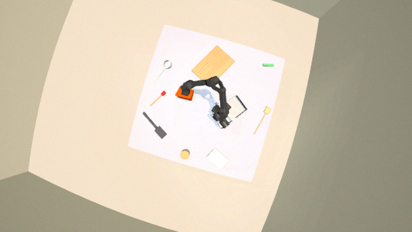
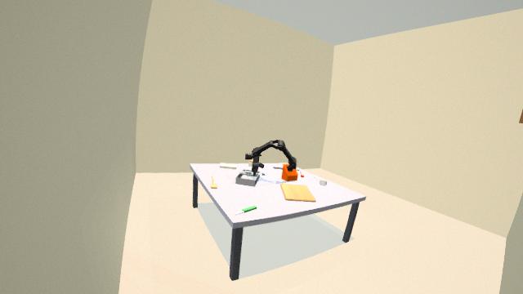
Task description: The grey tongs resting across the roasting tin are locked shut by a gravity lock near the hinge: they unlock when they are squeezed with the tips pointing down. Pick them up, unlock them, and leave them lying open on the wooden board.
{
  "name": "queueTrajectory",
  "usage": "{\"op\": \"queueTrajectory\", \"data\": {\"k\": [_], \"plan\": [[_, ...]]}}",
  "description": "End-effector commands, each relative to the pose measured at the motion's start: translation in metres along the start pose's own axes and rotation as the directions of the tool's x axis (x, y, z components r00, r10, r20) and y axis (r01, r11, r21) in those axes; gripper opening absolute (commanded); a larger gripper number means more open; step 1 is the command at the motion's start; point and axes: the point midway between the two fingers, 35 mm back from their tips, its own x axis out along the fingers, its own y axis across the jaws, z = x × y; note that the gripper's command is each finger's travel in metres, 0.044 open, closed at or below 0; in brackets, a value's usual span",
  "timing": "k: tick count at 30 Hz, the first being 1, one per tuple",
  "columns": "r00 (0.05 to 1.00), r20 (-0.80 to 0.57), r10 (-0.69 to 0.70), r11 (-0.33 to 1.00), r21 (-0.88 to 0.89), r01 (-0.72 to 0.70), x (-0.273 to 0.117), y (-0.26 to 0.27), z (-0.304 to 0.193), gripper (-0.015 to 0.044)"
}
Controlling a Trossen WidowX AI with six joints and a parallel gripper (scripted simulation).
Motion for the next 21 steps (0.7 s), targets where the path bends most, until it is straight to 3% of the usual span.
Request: {"op": "queueTrajectory", "data": {"k": [1, 7, 13, 21], "plan": [[1.0, -0.002, -0.007, 1.0, -0.002, 0.007, 0.0047, -0.003, 0.0007, 0.026], [1.0, 0.001, -0.012, 1.0, -0.003, 0.012, 0.0144, -0.004, 0.0022, 0.026], [1.0, 0.003, -0.005, 1.0, -0.001, 0.005, 0.0113, -0.0009, 0.0015, 0.0103], [1.0, 0.003, -0.005, 1.0, -0.001, 0.005, 0.0113, -0.0009, 0.0015, 0.0049]]}}
